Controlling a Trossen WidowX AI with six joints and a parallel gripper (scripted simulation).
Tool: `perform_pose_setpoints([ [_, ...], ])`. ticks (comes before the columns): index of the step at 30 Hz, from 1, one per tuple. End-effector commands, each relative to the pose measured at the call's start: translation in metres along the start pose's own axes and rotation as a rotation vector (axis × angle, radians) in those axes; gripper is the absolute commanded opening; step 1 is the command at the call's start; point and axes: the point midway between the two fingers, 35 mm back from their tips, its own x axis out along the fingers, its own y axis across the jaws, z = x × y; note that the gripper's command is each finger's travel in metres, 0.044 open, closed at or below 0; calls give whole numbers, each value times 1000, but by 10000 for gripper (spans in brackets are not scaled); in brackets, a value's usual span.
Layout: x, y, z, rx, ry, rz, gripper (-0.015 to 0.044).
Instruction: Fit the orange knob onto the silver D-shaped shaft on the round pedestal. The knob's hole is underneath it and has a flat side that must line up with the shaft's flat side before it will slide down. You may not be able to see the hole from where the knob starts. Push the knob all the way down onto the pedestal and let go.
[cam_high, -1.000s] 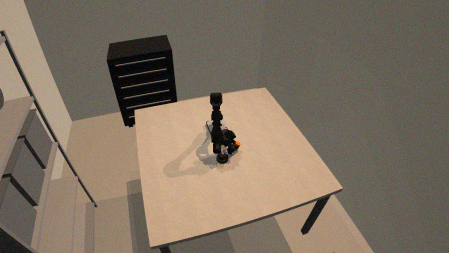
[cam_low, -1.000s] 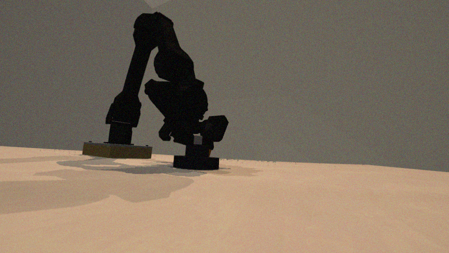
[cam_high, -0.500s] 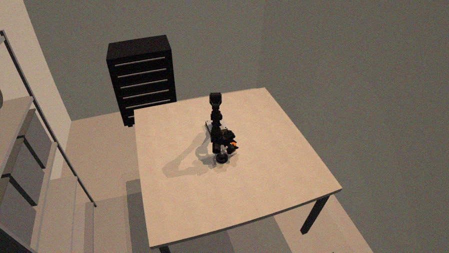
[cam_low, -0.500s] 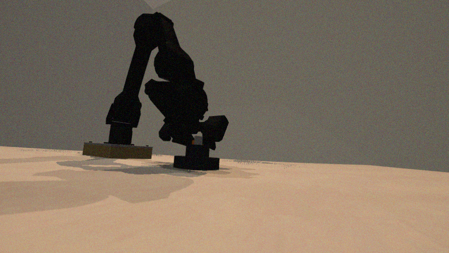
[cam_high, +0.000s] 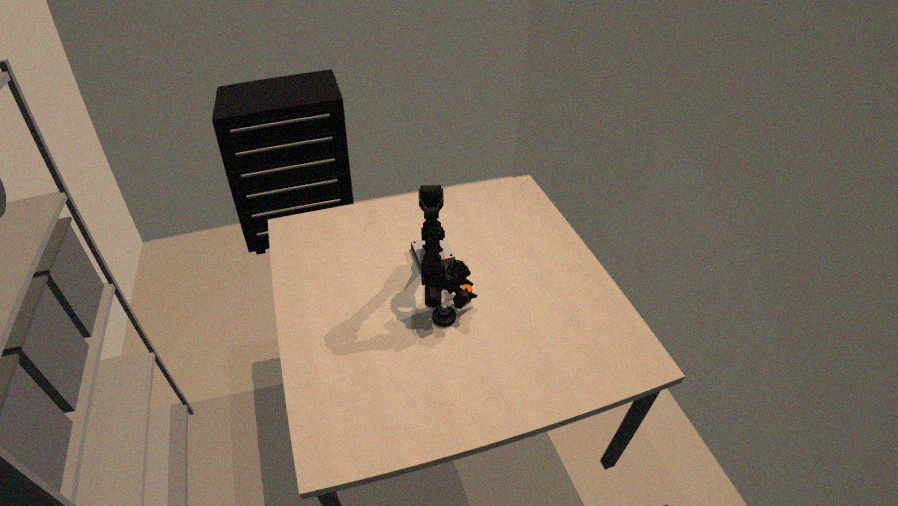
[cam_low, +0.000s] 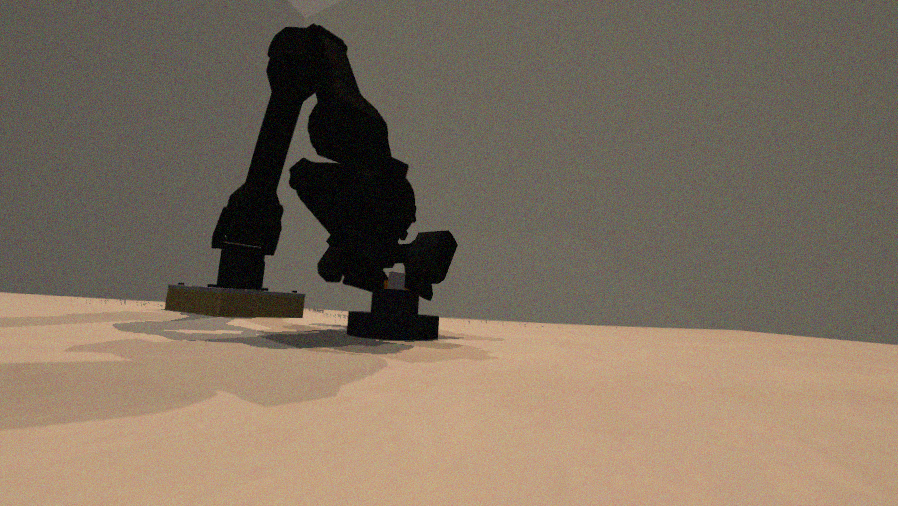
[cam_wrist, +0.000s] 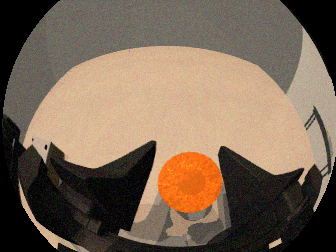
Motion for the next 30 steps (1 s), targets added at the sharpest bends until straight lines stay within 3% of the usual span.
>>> perform_pose_setpoints([
  [1, 0, 0, 0, 1, 0, -1, 339],
  [5, 0, 0, 0, 1, 0, -1, 440],
  [12, -1, 0, 2, 1, 0, -1, 440],
  [18, -41, -1, 66, -1, 0, -1, 440],
  [23, -41, 0, 68, 1, 14, 8, 440],
  [25, -36, 5, 67, 15, 130, 65, 440],
  [30, -36, 10, 68, 31, 616, 140, 440],
])
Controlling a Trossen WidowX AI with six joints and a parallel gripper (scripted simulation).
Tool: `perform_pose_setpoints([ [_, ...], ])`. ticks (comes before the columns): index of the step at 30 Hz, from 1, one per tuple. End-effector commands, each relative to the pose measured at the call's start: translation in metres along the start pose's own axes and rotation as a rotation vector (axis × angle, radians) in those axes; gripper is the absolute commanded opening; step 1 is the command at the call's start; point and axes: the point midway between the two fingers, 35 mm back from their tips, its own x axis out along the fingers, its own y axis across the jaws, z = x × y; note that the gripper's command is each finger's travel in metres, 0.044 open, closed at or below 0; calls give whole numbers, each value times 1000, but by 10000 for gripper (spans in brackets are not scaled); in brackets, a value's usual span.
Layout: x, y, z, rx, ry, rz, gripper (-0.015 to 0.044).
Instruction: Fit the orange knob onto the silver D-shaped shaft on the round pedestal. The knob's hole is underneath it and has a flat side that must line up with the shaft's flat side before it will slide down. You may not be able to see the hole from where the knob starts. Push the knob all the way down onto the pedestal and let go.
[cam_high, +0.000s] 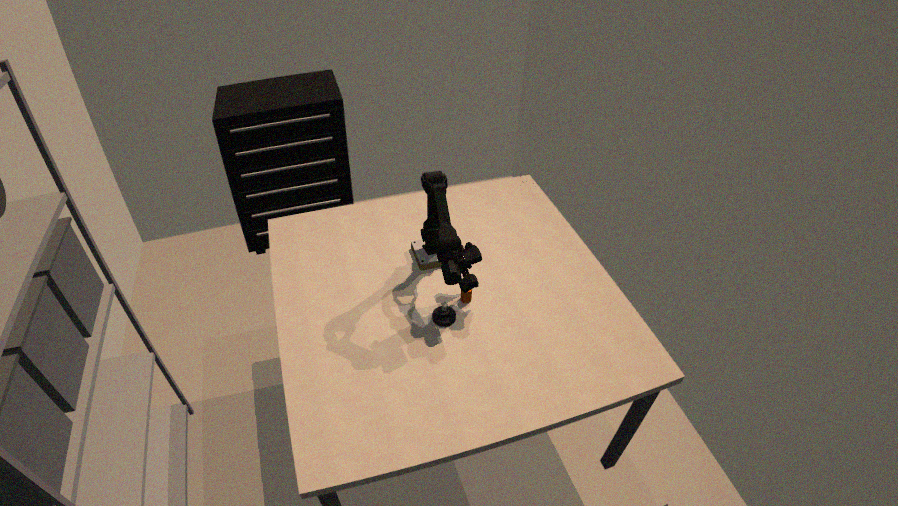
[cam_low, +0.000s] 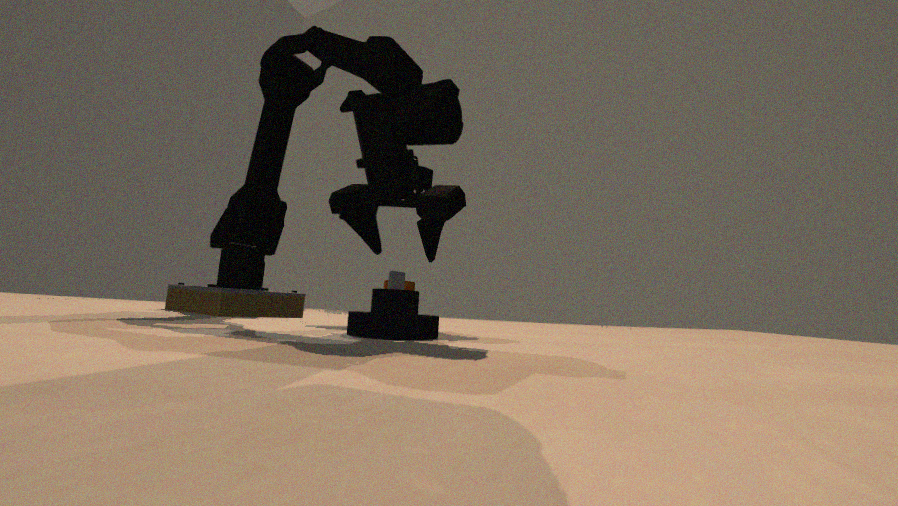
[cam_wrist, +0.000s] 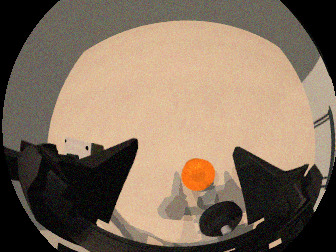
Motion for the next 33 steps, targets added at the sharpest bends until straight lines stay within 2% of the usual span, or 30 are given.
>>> perform_pose_setpoints([
  [1, -12, 0, 5, 12, 330, -27, 440],
  [4, -28, -5, 13, 26, 575, -124, 440],
  [6, -33, -7, 15, 28, 626, -156, 440],
  [17, -33, -7, 15, 42, 625, -160, 440],
  [24, -31, -7, 16, 531, 571, -316, 440],
  [33, -25, -8, 11, 545, 569, -320, 440],
])
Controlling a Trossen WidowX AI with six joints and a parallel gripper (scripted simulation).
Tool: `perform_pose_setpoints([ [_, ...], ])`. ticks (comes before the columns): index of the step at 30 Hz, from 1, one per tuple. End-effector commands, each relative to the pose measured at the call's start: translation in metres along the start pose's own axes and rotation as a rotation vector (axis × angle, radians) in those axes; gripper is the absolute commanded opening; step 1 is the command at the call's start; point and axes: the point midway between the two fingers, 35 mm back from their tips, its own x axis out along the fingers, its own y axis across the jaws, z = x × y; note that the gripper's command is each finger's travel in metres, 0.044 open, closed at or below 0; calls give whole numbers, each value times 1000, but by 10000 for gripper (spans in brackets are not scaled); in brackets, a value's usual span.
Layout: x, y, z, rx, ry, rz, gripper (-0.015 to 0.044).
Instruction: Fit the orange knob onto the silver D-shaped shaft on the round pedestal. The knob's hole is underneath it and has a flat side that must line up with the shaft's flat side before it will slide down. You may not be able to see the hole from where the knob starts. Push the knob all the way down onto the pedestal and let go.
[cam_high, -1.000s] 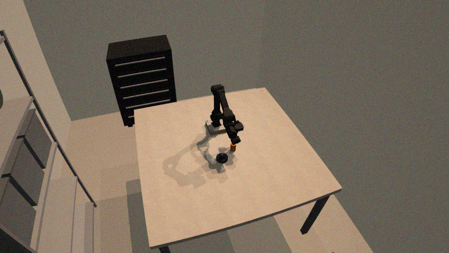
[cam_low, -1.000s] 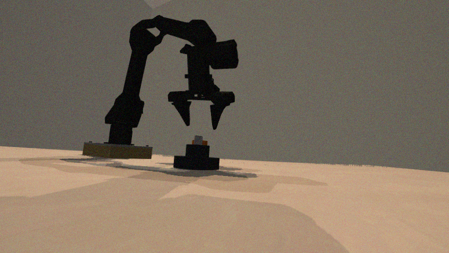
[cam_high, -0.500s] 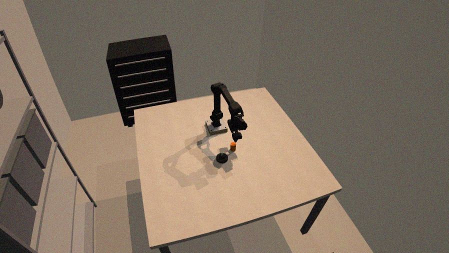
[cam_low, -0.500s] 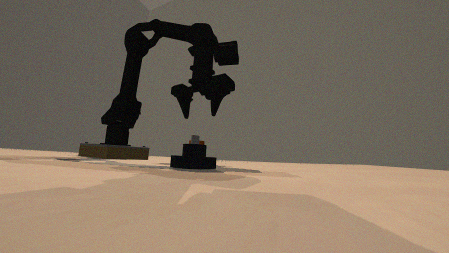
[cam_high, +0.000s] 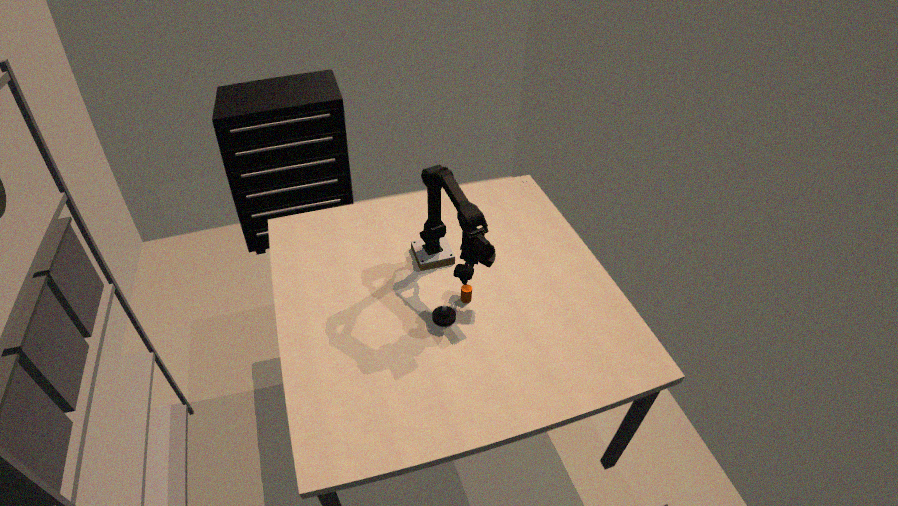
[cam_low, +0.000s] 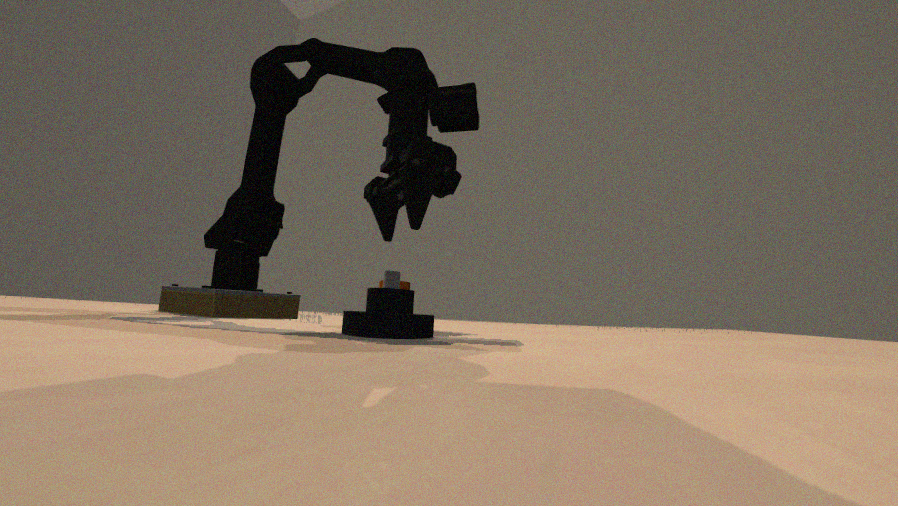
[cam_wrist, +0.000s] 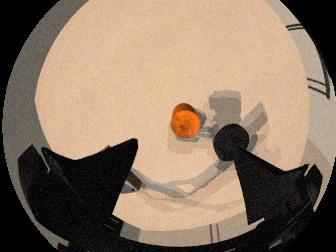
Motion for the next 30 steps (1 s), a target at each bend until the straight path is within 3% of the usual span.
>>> perform_pose_setpoints([
  [1, 16, 0, -1, 15, 6, -1, 440],
  [30, 71, -2, -1, 15, 6, -1, 440],
])
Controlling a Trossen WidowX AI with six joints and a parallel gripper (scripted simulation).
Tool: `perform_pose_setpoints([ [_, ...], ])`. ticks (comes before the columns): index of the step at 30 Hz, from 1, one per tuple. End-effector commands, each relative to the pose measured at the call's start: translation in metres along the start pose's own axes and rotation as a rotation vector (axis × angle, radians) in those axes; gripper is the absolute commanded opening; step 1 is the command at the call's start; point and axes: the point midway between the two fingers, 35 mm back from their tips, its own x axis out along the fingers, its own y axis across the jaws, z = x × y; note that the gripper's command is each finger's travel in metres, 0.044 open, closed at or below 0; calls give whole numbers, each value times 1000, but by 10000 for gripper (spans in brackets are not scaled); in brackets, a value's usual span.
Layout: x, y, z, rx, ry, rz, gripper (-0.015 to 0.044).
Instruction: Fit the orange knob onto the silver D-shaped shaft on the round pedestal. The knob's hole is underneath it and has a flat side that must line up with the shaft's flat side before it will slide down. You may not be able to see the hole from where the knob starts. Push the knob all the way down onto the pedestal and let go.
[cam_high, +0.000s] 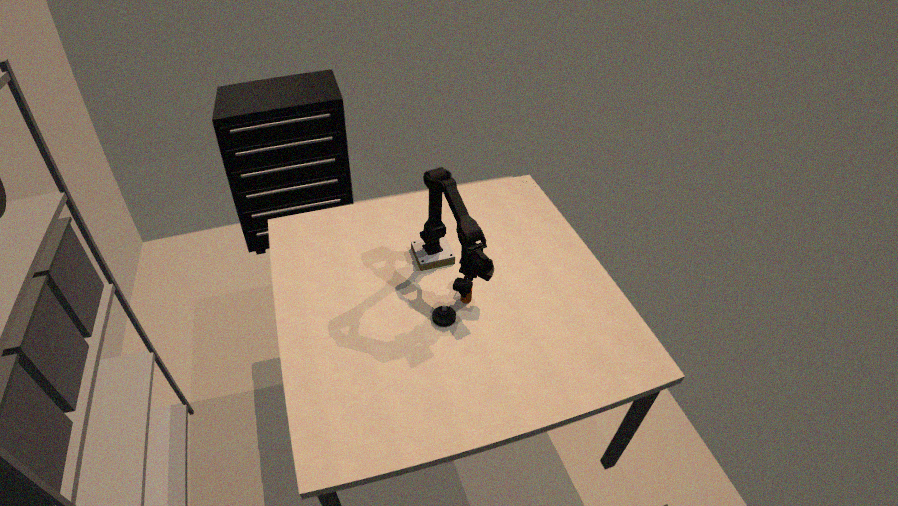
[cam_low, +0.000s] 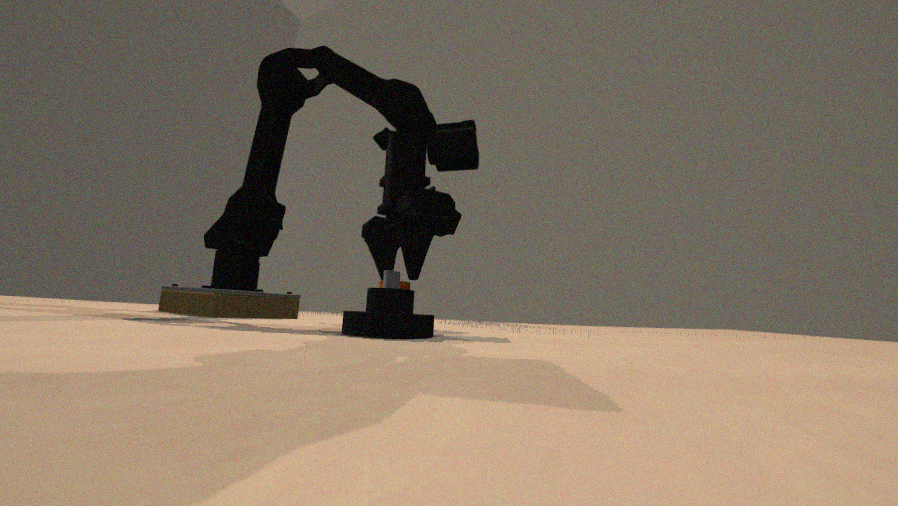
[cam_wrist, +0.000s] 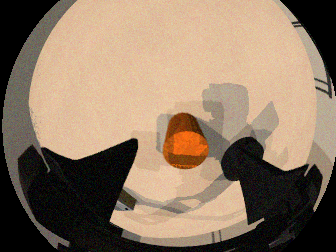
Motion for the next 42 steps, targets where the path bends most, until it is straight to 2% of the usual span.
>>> perform_pose_setpoints([
  [1, 10, 1, -2, -1, 13, 6, 440],
  [29, 52, 2, -5, -1, 13, 7, 440],
  [39, 52, 2, -5, -1, 13, 7, 177],
  [42, 52, 2, -5, -1, 13, 7, 157],
])
